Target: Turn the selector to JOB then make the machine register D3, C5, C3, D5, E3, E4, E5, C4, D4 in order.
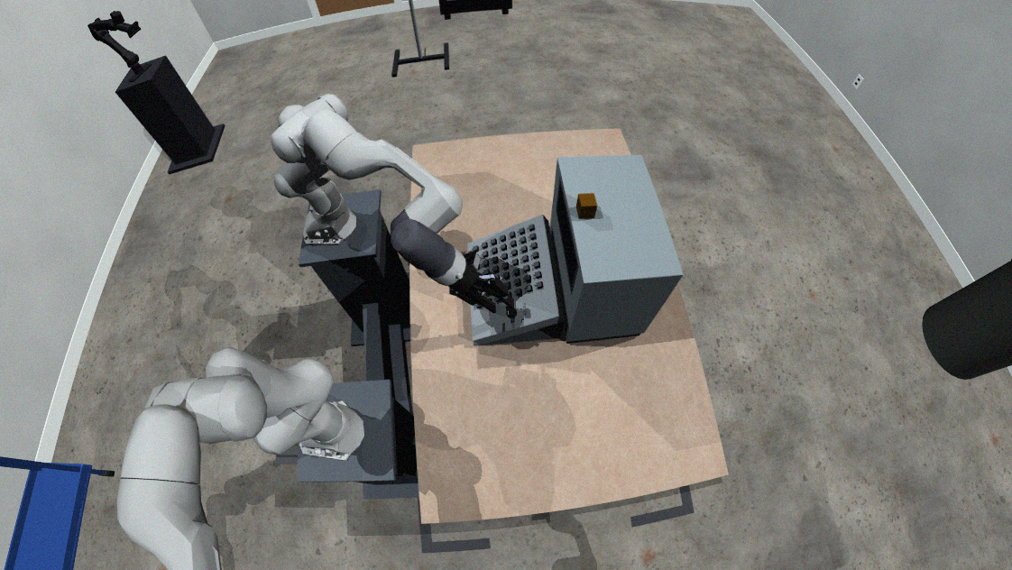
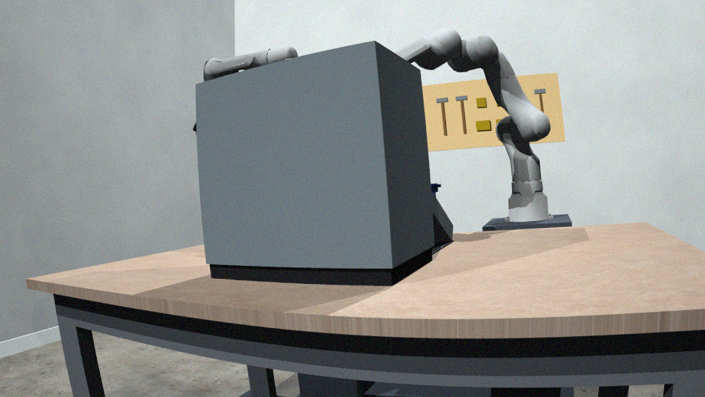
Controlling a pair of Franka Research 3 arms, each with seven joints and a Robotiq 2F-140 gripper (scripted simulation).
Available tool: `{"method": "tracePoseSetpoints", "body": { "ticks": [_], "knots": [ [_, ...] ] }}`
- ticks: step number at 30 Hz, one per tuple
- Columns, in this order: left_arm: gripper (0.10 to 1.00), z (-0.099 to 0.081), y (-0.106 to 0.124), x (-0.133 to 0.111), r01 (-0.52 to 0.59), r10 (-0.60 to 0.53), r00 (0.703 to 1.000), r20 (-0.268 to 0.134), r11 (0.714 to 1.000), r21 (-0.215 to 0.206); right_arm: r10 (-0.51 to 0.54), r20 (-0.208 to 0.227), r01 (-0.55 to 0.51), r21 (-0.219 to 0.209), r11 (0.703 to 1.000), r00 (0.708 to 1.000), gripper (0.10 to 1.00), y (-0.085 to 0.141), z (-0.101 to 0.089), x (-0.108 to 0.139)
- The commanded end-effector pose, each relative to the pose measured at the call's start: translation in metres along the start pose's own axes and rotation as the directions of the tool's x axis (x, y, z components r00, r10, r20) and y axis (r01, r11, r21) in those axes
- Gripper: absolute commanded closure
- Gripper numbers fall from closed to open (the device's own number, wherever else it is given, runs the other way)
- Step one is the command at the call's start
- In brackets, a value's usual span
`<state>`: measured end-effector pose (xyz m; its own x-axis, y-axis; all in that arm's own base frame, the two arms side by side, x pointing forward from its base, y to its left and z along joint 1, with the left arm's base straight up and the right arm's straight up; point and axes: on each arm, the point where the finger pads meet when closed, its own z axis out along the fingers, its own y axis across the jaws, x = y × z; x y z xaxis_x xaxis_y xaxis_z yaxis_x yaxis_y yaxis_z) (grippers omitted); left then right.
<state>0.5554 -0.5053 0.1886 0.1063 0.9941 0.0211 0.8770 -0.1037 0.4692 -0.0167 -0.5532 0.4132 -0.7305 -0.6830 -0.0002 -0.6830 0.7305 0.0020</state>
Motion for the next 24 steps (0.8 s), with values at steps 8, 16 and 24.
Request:
{"method": "tracePoseSetpoints", "body": {
  "ticks": [8,16,24],
  "knots": [
    [0.999,-0.0022,-0.0031,0.0005,-0.007,0.007,1.0,-0.004,1.0,0.007,-0.004,0.0,0.004,0.002,1.0,1.0,0.098,-0.001,0.0002,0.0005],
    [0.999,-0.0022,-0.0031,0.0005,-0.007,0.007,1.0,-0.004,1.0,0.007,-0.004,0.0,0.004,0.002,1.0,1.0,0.098,-0.001,0.0002,0.0005],
    [0.999,-0.0022,-0.0031,0.0005,-0.007,0.007,1.0,-0.004,1.0,0.007,-0.004,0.0,0.004,0.002,1.0,1.0,0.098,-0.001,0.0002,0.0005]
  ]
}}
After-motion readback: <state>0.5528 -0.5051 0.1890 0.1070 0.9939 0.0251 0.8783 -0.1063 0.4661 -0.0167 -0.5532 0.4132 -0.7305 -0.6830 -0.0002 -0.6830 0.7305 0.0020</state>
